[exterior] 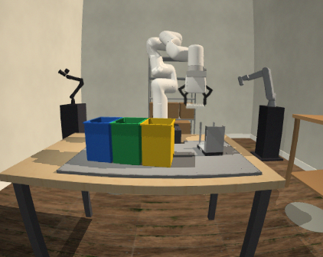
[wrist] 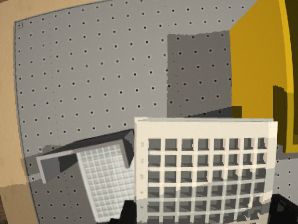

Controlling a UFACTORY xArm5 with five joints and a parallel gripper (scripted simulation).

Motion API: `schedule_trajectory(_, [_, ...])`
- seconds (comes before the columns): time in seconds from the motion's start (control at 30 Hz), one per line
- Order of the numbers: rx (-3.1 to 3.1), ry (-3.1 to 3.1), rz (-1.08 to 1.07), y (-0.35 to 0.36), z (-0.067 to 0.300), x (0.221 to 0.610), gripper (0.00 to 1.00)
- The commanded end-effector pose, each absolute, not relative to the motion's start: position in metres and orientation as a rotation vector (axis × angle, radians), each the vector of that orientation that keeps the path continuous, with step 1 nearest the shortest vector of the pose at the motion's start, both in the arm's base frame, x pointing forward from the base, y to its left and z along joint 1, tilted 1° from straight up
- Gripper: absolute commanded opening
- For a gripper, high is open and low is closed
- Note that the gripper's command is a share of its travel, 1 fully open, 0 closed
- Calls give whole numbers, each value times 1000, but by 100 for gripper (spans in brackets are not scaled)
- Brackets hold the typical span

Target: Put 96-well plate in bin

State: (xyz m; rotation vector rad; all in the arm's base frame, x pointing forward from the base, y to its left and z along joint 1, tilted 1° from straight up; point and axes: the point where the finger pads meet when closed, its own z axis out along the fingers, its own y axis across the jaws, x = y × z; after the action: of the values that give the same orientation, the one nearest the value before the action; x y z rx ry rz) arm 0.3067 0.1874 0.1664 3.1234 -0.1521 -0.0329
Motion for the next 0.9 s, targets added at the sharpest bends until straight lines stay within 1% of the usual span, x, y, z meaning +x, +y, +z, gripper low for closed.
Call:
schedule_trajectory(0.0, [3127, -151, -28, 169, 167, 314, 0])
schedule_trajectory(0.87, [3131, -151, -31, 99, 164, 335, 0])
